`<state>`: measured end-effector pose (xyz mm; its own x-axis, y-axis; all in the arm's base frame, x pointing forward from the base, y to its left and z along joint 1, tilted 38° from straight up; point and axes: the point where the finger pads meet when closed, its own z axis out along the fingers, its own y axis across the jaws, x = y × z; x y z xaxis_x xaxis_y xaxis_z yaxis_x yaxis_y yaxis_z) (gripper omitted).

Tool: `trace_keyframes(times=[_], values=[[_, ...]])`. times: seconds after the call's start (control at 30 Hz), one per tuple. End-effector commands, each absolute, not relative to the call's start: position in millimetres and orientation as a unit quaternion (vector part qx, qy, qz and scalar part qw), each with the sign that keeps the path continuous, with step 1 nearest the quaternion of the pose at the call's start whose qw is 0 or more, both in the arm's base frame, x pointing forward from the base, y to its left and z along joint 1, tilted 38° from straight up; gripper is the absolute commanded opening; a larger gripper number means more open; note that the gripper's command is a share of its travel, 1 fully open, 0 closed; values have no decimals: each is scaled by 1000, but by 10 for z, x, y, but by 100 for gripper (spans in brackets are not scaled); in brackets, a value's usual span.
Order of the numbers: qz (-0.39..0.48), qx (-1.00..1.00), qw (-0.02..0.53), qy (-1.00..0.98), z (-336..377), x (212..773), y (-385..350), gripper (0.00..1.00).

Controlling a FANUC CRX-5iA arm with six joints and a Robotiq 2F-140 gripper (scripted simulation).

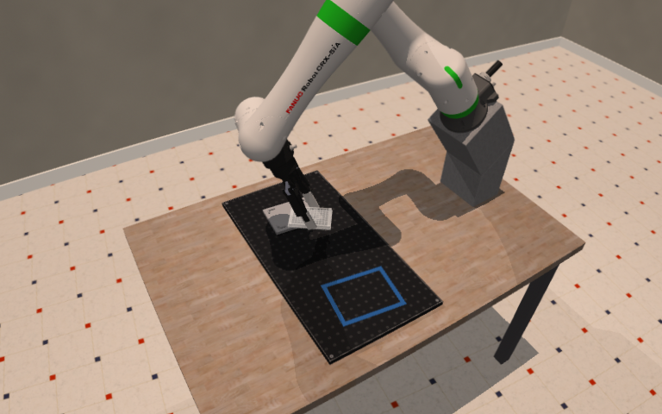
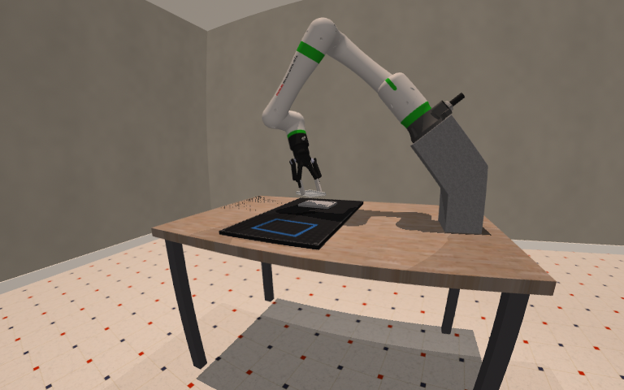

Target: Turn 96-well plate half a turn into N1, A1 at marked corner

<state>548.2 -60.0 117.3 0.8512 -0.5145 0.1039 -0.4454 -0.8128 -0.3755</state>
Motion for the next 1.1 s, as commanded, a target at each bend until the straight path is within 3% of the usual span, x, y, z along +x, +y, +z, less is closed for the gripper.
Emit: trace_keyframes(times=[0.0,1.07], values=[[-101,-947,171,254,1172,5480,-484,0],[-101,-947,171,254,1147,5450,482,0]])
